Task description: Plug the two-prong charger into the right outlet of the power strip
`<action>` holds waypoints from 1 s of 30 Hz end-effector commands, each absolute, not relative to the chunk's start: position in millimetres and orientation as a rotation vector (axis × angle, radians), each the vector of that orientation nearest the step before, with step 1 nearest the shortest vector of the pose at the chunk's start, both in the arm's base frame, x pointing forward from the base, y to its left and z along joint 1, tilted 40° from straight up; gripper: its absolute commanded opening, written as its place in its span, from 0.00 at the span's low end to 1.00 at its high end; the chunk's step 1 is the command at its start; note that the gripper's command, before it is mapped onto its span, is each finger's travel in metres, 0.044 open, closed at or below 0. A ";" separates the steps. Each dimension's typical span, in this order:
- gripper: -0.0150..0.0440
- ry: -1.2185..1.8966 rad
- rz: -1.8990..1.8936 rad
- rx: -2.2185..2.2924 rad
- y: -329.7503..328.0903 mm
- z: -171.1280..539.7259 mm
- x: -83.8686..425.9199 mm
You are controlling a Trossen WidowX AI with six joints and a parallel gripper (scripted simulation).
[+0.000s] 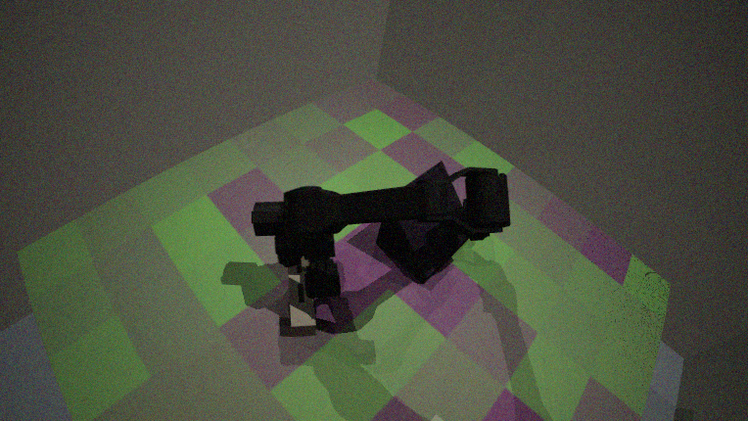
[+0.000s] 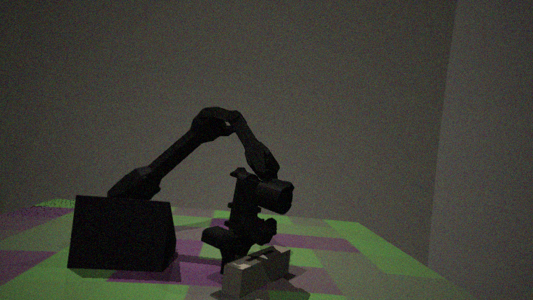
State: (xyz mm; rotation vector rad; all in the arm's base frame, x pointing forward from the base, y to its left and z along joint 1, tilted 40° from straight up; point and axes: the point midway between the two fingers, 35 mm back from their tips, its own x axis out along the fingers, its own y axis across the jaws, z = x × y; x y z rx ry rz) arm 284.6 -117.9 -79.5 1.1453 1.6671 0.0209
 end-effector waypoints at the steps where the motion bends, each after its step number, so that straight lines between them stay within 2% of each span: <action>1: 0.25 1.644 0.013 1.131 -123.1 -81.6 289.8; 20: 0.25 1.667 0.021 1.145 -117.8 -79.7 284.5; 30: 0.70 1.667 0.021 1.145 -117.8 -79.7 284.5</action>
